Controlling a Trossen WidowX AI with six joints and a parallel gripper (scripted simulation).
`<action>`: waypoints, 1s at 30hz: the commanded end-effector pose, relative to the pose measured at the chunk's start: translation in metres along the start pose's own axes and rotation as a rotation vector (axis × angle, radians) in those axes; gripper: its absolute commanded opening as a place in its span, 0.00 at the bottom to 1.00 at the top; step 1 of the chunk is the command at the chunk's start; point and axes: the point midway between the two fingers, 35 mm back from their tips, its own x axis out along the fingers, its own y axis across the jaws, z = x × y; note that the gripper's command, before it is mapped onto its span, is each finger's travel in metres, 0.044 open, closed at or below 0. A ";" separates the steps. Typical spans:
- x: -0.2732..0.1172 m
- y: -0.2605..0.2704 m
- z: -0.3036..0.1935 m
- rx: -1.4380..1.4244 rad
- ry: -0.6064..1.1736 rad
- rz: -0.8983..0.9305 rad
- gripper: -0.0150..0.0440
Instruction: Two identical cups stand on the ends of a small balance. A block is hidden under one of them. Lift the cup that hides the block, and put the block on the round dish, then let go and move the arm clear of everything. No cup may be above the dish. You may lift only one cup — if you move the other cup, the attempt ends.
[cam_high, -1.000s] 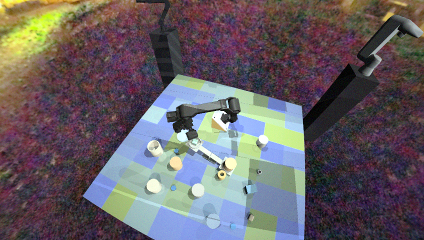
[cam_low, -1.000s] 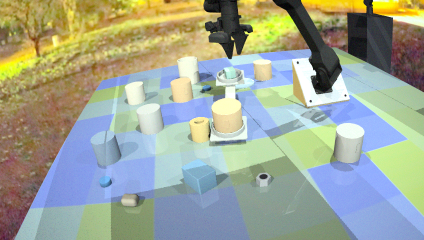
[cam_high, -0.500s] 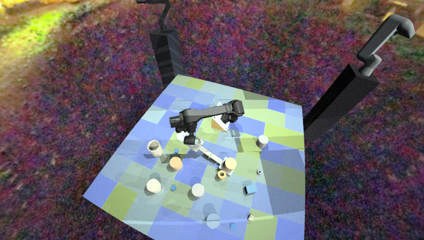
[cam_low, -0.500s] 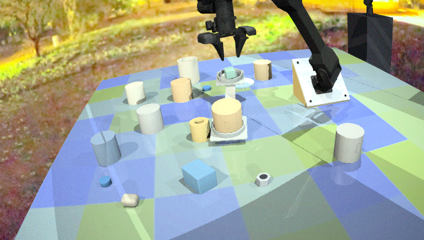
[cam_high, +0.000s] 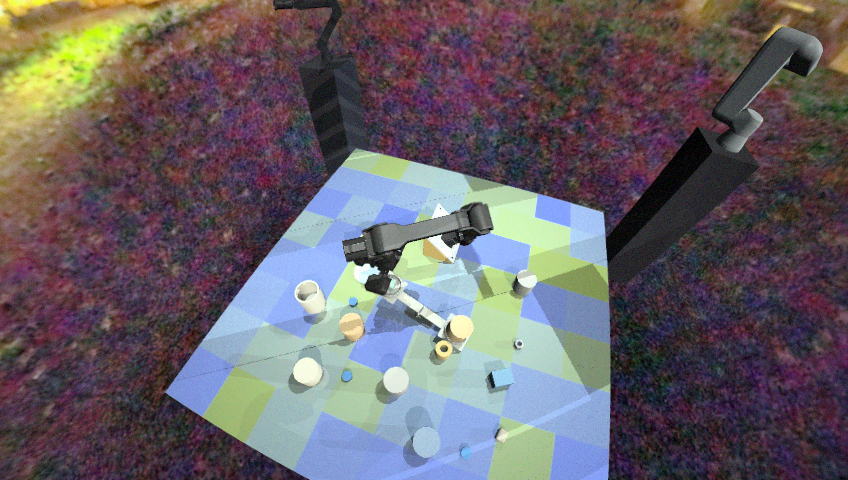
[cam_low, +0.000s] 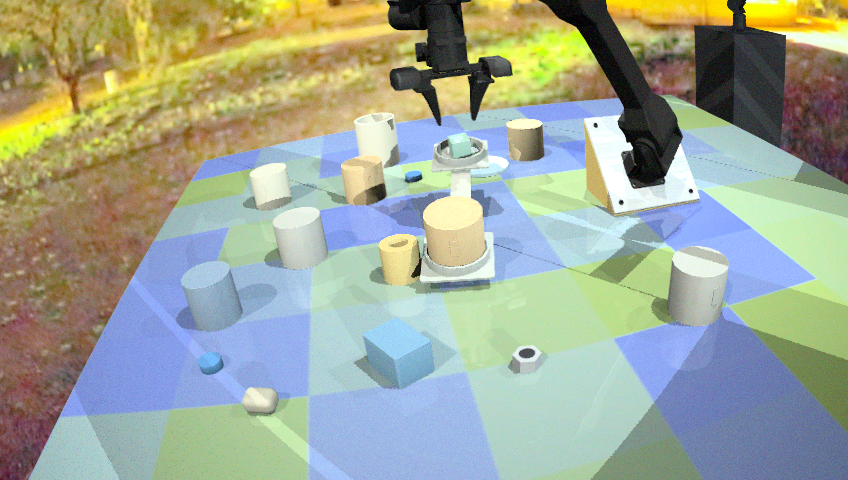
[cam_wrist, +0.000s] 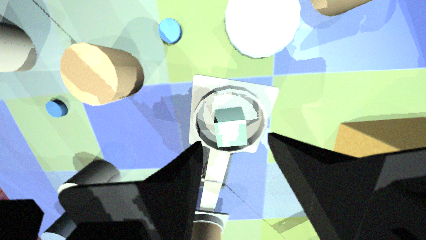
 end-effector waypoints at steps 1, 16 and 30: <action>0.009 0.000 -0.003 0.004 0.004 0.000 0.69; 0.030 0.001 -0.003 0.003 0.005 0.000 0.69; 0.046 0.001 -0.003 0.004 0.005 0.001 0.56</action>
